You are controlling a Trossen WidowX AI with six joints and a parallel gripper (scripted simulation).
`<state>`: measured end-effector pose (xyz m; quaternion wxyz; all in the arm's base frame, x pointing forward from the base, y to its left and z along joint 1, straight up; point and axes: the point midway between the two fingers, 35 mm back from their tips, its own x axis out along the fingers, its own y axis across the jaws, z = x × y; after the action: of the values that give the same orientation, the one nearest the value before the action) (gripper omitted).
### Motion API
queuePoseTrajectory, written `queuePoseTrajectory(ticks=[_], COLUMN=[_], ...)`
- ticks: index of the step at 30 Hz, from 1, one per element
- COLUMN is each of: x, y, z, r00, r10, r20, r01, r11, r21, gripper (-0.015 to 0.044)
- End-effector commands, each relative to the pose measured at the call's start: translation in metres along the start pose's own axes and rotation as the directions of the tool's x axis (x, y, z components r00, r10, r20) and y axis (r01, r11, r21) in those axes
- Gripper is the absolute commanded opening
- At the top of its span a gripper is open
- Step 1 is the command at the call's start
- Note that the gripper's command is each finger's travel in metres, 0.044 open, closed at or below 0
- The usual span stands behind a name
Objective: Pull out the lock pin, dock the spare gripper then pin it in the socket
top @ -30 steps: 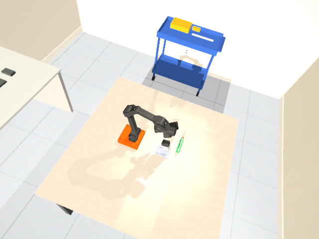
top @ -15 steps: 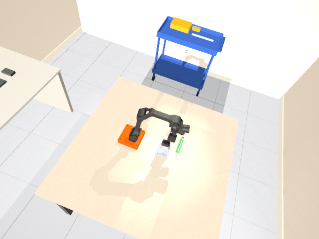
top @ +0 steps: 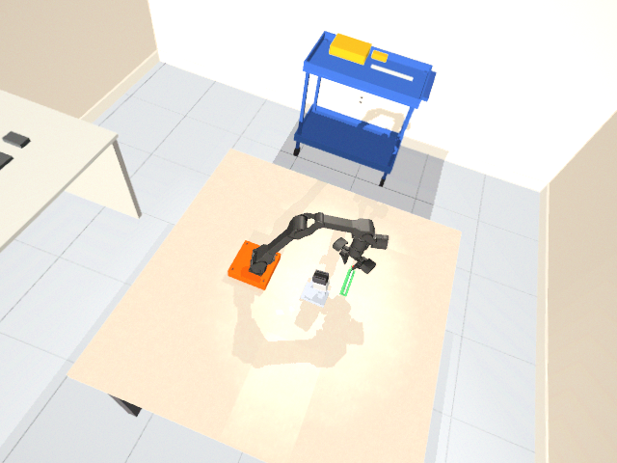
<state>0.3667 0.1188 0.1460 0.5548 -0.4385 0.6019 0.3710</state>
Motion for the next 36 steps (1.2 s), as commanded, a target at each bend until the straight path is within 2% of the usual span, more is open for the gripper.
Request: queuePoseTrajectory(ticks=[1, 9, 23, 36], x=[0.007, 0.009, 0.078, 0.095], y=[-0.012, -0.012, -0.014, -0.014], z=[0.016, 0.016, 0.028, 0.031], r00=[0.991, 0.991, 0.991, 0.991], r10=[-0.073, -0.073, -0.073, -0.073], r20=[-0.114, -0.114, -0.113, -0.113], r01=[0.028, 0.028, 0.028, 0.028], r11=[0.935, 0.935, 0.935, 0.935], r21=[-0.354, -0.354, -0.354, -0.354], gripper=[0.018, 0.018, 0.018, 0.018])
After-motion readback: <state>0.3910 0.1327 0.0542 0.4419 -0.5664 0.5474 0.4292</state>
